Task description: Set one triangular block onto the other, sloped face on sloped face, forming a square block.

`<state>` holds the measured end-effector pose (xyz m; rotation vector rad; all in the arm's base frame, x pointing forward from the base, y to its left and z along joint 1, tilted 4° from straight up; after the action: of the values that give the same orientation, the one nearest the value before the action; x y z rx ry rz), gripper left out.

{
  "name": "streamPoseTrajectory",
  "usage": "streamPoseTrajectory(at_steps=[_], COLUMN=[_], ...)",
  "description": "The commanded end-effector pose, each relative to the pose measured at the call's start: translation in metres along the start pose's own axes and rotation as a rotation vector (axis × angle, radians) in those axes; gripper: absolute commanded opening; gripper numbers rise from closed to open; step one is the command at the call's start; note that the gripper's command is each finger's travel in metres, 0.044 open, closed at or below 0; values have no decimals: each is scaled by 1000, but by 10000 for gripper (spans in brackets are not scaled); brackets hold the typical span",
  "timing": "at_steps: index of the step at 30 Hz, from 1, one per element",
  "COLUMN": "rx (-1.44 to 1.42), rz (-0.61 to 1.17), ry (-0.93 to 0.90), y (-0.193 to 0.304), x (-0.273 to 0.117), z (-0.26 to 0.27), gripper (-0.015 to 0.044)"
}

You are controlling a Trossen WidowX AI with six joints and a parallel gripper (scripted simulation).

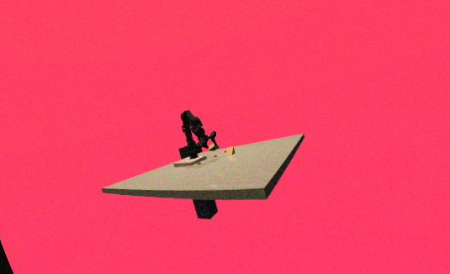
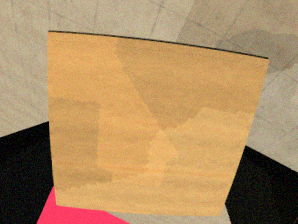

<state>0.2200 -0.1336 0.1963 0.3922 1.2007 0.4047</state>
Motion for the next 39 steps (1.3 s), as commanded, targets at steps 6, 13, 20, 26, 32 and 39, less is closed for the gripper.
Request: streamPoseTrajectory(at_steps=[6,13,20,26,32,39], rx=[-326,-563,-799,-1000,-1201,-1434], rz=[-45,-67,-82,-88,-87,-77], ry=[60,111,167,219,273,342], y=[7,13,18,23,27,33], x=[2,4,6,7,8,10], z=[5,9,12,15,18,21], gripper=[0,0,0,0,0,0])
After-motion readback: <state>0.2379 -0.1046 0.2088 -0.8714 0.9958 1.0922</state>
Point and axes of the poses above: the point midway between the two fingers, 35 mm back from their tips, its own x axis out along the fingers, its own z axis across the jaws, y = z × x, the point moved 10 cm from there along -x, back along the fingers, and after that the axes turned 11 degrees about x, right-handed, at the moved point
